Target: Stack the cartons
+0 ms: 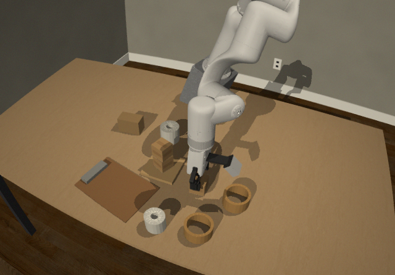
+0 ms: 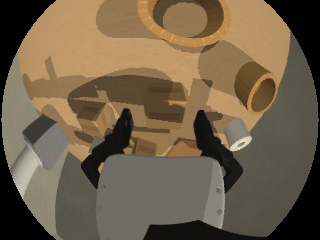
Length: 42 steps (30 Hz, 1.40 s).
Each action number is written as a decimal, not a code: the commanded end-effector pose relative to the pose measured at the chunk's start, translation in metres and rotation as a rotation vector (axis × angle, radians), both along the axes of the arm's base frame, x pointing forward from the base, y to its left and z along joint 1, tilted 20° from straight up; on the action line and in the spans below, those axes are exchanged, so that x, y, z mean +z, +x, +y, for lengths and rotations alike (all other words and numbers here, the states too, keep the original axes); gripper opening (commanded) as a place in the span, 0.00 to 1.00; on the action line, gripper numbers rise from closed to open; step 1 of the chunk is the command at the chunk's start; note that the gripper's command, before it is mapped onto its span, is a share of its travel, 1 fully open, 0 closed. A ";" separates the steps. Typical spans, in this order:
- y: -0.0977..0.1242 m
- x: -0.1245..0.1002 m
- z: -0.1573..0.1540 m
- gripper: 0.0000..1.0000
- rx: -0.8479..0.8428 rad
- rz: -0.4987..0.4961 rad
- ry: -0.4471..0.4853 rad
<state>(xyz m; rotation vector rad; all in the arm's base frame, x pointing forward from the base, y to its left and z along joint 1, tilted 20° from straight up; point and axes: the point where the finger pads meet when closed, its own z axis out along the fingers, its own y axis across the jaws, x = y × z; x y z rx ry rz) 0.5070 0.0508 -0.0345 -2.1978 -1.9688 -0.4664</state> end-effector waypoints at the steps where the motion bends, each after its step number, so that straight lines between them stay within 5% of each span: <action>1: 0.002 -0.003 0.001 1.00 -0.001 -0.004 0.000; 42: 0.004 -0.023 0.007 1.00 -0.001 -0.003 -0.002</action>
